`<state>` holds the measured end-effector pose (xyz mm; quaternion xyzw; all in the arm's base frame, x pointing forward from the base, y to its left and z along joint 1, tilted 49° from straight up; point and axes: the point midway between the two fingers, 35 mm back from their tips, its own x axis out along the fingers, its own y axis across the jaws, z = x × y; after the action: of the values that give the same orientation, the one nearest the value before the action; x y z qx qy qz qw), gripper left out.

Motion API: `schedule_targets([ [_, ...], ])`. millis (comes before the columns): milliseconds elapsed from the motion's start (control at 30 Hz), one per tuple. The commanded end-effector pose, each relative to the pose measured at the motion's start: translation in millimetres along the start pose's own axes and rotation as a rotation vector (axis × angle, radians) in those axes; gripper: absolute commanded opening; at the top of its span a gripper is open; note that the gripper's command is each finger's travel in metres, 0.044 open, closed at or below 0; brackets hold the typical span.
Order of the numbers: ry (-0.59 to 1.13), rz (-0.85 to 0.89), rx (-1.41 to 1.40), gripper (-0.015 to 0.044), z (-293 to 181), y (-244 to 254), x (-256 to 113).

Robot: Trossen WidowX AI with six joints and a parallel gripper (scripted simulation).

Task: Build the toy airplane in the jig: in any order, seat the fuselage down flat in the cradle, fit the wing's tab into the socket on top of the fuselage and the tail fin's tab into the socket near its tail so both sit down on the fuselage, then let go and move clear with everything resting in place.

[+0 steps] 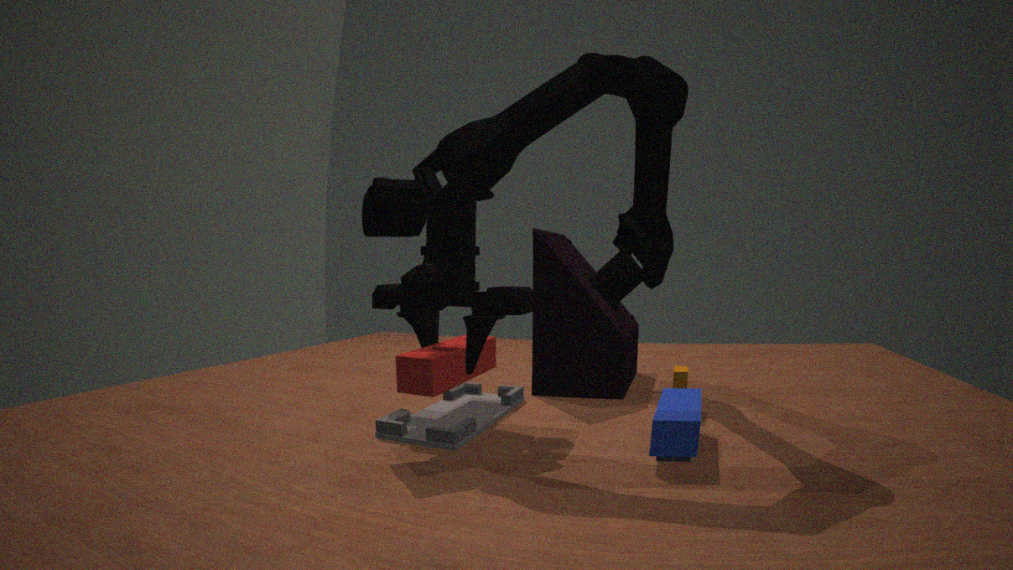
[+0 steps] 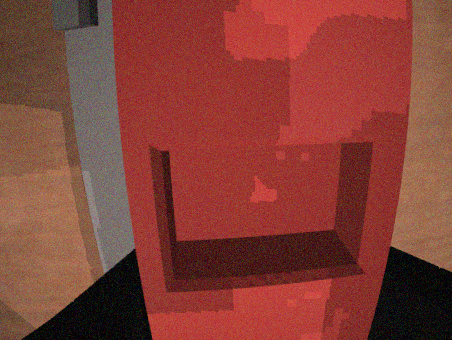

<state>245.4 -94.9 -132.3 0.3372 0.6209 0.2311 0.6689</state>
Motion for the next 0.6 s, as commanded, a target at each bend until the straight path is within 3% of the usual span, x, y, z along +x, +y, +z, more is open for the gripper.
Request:
schedule_targets([
  [0,-0.003,0.007,0.008,0.0195,-1.0,1.1,8.1],
  [567,-0.003,0.009,0.008,0.0195,-1.5,1.8,26.2],
])
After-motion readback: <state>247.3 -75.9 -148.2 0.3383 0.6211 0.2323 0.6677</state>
